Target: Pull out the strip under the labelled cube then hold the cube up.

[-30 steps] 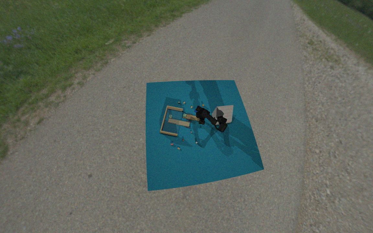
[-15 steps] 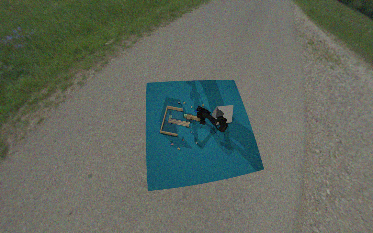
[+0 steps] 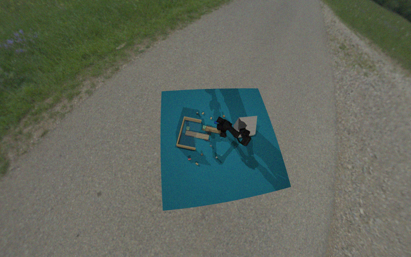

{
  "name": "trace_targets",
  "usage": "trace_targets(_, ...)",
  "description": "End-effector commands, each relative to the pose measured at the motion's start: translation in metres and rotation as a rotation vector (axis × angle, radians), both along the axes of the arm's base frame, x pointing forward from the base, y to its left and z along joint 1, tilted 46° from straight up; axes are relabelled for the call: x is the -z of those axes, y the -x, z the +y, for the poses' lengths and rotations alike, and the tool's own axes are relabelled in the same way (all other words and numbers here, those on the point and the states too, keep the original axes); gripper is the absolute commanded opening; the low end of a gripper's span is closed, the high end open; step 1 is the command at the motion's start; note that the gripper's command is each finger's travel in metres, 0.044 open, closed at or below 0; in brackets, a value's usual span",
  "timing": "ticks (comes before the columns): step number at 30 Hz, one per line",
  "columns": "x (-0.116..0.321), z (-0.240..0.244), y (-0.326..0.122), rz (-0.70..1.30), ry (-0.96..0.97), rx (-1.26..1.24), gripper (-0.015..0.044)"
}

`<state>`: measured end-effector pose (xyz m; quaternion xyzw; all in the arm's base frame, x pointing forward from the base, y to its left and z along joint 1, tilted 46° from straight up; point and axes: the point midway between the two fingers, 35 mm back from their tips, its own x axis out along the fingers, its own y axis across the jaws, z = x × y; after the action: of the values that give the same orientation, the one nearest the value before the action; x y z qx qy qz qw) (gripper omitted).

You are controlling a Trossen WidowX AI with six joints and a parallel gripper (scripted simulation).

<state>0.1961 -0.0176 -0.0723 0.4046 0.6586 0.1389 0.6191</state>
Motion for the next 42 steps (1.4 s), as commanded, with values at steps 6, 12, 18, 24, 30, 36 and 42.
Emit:
trace_targets(6,0.001,0.008,0.011,0.032,-0.011,-0.021,0.0)
trace_targets(12,-0.022,-0.024,0.0,0.025,-0.005,-0.016,0.0)
trace_targets(18,-0.029,-0.031,-0.001,0.033,-0.009,-0.019,0.0026)
trace_targets(24,-0.024,-0.041,-0.027,0.056,-0.011,0.005,0.0184)
trace_targets(30,-0.022,-0.052,-0.049,0.055,-0.01,0.006,0.0341)
trace_targets(36,-0.02,-0.062,-0.071,0.054,-0.01,0.006,0.044)
trace_targets(42,-0.018,-0.073,-0.093,0.053,-0.009,0.006,0.044)
